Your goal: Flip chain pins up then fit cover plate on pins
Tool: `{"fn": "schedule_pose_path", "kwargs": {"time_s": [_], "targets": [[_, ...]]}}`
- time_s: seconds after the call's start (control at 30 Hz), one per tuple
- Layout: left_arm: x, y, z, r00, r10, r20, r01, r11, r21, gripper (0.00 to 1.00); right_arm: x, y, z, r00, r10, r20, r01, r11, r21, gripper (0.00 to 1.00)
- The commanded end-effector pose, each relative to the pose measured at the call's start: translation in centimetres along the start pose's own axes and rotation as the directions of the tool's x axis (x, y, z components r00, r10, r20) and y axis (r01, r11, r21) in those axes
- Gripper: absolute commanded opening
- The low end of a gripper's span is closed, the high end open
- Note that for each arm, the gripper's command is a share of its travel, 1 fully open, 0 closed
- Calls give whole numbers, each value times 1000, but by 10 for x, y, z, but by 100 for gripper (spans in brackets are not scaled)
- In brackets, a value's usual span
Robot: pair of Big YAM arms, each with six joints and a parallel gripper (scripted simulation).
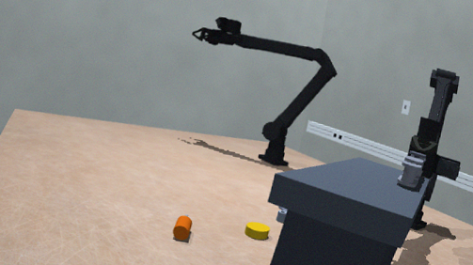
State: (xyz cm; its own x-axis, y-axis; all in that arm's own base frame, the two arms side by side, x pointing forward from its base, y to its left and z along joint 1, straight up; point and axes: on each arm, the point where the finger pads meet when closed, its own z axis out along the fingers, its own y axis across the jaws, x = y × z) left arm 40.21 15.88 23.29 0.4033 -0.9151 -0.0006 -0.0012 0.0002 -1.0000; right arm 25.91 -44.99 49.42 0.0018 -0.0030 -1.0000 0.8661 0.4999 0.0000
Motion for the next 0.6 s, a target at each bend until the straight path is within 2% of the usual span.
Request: {"fn": "schedule_pose_path", "kwargs": {"time_s": [0.0,0.57], "targets": [[-1,-31,20,1000,-9,3,9,997,72,53,-44,4,2,998,0,64,0,1000,-5,100],[-1,-28,34,1000,-9,3,8,998,61,53,-44,4,2,998,0,64,0,1000,-5,100]]}}
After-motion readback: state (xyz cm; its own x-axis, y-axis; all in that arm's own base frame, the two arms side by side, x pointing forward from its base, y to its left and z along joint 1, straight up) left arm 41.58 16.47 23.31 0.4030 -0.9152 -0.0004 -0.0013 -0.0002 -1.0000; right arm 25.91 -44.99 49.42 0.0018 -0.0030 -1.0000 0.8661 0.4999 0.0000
